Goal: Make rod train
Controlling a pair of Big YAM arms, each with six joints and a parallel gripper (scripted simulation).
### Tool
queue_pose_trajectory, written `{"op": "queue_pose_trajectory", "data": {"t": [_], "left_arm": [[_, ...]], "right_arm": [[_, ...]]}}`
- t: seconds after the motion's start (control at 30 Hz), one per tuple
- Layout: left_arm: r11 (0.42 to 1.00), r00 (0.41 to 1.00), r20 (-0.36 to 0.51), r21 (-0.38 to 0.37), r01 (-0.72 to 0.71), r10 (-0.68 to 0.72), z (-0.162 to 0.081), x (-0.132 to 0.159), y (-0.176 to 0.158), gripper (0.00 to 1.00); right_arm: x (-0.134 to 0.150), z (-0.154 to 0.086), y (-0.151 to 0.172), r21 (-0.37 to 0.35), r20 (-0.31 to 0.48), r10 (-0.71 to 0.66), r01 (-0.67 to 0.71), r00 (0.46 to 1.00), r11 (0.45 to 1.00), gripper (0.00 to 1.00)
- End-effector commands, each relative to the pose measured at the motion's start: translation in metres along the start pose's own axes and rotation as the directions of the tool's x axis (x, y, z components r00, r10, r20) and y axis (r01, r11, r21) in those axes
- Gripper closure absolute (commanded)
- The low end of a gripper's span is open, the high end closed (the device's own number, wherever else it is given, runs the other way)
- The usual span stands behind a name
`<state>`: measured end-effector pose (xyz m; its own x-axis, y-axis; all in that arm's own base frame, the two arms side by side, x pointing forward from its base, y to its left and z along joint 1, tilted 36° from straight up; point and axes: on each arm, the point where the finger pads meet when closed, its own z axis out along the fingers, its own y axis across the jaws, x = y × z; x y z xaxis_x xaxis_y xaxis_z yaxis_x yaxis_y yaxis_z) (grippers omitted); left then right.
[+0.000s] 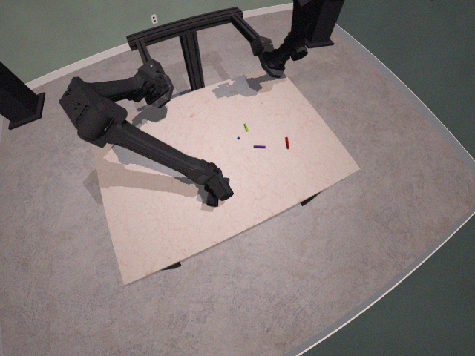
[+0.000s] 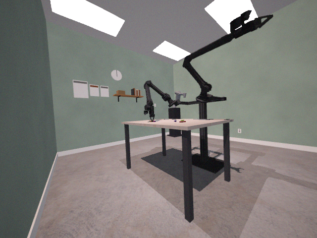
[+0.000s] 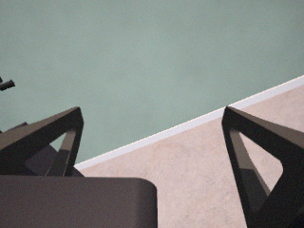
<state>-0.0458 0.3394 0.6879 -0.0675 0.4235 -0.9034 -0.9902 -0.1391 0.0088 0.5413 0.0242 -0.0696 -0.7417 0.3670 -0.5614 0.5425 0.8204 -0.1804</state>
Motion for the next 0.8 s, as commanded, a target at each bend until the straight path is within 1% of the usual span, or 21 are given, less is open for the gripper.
{"op": "queue_pose_trajectory", "data": {"t": [0.0, 0.77], "left_arm": [[1.000, 1.000, -0.007, -0.012, 0.004, -0.004, -0.0029, -0.0001, 0.0046, 0.00], [1.000, 1.000, -0.007, -0.012, 0.004, -0.004, -0.0029, -0.0001, 0.0046, 0.00]], "right_arm": [[0.0096, 0.0102, -0.0038, 0.012, -0.016, -0.020, 0.020, 1.000, 1.000, 0.96], [0.0072, 0.0097, -0.0019, 0.008, -0.012, -0.017, 0.018, 1.000, 1.000, 0.96]]}}
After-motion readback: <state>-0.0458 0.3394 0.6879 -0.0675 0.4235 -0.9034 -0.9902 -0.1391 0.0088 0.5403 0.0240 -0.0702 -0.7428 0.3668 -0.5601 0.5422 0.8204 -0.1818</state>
